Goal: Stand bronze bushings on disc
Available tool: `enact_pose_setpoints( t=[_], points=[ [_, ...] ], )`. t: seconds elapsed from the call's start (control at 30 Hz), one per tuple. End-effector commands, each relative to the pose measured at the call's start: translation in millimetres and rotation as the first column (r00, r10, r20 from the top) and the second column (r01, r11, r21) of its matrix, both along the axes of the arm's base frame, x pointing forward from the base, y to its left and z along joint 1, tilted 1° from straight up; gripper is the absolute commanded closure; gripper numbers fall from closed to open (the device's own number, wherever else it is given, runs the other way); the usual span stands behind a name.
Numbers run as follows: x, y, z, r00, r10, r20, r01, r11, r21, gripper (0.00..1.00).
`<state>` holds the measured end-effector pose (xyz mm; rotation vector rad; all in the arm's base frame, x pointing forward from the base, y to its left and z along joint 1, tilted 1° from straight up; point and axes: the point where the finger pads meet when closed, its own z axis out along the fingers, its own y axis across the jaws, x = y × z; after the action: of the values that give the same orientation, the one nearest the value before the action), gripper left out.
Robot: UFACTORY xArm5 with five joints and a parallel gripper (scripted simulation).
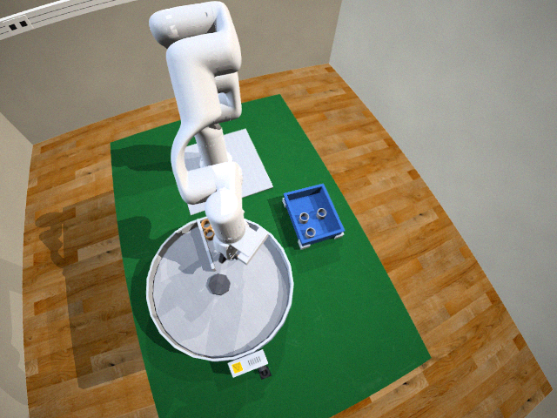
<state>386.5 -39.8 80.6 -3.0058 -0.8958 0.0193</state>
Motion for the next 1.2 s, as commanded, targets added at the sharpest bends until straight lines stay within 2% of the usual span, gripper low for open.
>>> enact_pose_setpoints(
  t=[0.0,0.03,1.17],
  points=[
    [1.1,-0.1,1.0,1.0,0.0,0.003,0.0,1.0,0.0,1.0],
    [1.1,-0.1,1.0,1.0,0.0,0.003,0.0,1.0,0.0,0.58],
    [1.1,-0.1,1.1,1.0,0.0,0.003,0.0,1.0,0.0,0.58]
  ],
)
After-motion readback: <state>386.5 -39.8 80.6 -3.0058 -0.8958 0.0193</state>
